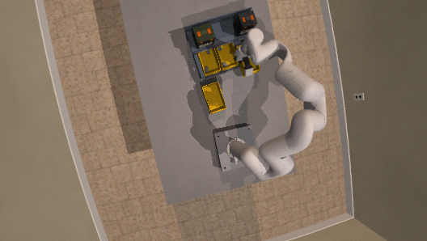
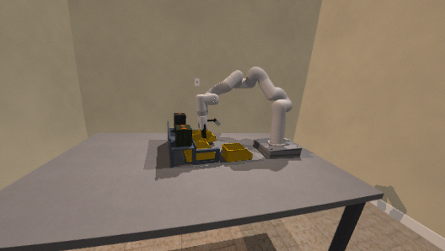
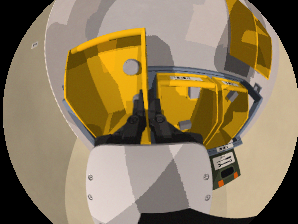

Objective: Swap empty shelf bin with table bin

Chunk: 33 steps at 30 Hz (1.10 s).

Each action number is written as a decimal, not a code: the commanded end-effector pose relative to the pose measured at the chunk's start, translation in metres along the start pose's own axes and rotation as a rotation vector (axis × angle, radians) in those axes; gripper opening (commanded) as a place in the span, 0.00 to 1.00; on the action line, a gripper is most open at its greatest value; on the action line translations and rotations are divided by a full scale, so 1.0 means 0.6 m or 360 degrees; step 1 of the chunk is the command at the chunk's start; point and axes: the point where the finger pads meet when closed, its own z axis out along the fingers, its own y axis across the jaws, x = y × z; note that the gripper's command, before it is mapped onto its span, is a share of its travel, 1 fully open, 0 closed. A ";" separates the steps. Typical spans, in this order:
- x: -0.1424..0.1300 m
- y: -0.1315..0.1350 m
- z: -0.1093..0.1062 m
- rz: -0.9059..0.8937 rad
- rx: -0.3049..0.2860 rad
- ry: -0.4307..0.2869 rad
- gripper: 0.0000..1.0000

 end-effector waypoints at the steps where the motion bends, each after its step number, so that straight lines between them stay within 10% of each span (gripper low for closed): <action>1: -0.004 0.000 -0.003 0.0000 0.0003 -0.0008 0.00; 33: -0.028 0.000 -0.004 0.0000 0.0003 -0.0033 0.00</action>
